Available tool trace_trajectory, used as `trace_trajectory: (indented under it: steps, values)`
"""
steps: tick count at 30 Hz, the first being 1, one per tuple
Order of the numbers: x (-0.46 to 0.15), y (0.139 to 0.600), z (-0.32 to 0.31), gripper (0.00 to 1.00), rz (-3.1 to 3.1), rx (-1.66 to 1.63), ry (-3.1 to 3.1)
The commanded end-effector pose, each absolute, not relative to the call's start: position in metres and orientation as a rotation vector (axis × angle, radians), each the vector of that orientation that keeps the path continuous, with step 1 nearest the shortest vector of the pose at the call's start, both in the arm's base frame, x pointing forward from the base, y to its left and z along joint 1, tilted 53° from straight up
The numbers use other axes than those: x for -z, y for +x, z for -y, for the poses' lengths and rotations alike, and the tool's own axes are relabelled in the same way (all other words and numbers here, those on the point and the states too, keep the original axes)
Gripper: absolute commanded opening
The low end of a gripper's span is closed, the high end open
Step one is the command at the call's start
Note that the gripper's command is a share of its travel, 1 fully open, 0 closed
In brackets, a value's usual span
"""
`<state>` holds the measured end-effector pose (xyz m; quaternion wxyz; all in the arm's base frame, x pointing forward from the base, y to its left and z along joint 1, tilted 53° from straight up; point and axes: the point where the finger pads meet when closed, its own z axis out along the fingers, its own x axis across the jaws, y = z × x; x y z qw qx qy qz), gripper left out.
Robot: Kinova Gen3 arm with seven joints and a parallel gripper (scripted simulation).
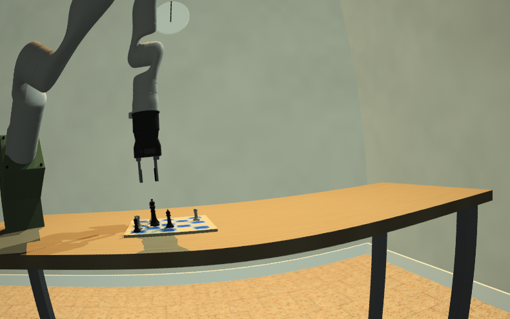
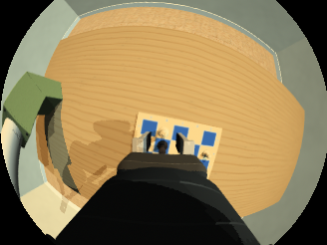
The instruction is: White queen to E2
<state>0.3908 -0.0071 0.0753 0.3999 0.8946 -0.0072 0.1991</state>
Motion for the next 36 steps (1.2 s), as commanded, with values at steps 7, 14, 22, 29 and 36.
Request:
trace_trajectory:
  steps: [7,14,22,29,36]
  values:
    - [-0.068,0.394,0.017,0.79,0.019,-0.501,2.26]
    - [-0.064,0.397,0.022,0.79,0.019,-0.501,2.26]
    - [-0.056,0.401,0.031,0.79,0.019,-0.501,2.26]
    - [-0.052,0.404,0.036,0.79,0.019,-0.501,2.26]
    - [-0.049,0.405,0.039,0.79,0.019,-0.501,2.26]
